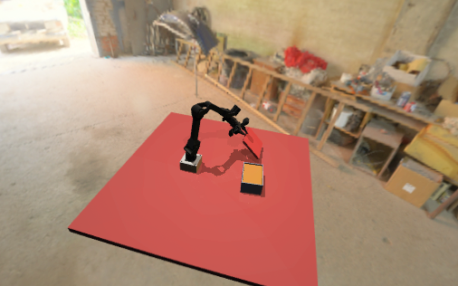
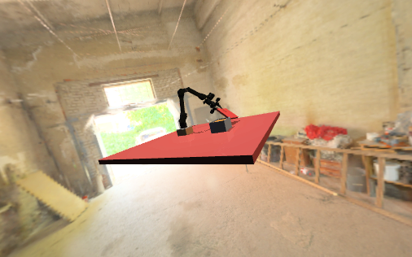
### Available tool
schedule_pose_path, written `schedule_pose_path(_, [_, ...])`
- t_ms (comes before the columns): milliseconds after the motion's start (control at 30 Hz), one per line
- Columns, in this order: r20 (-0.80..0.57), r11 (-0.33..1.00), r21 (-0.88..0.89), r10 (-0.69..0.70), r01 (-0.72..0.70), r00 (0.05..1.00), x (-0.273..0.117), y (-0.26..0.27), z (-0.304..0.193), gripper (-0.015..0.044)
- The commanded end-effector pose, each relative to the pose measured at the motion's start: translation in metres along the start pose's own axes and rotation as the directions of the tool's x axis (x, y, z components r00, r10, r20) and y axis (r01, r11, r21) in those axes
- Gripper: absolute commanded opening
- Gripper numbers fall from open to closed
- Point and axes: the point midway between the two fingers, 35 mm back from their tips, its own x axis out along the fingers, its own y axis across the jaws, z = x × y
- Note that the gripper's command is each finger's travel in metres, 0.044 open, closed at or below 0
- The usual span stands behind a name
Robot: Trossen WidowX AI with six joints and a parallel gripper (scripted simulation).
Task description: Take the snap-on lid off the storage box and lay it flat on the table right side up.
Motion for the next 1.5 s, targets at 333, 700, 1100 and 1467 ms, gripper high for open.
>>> schedule_pose_path(333, [0.000,1.000,0.001,0.007,-0.007,1.000,0.007,-0.007,0.000,0.0000])
schedule_pose_path(700, [0.000,1.000,0.001,0.007,-0.007,1.000,0.013,-0.014,0.000,0.0000])
schedule_pose_path(1100, [0.000,1.000,0.001,0.007,-0.007,1.000,0.019,-0.021,0.000,0.0000])
schedule_pose_path(1467, [0.000,1.000,0.001,0.007,-0.007,1.000,0.025,-0.028,0.000,0.0000])
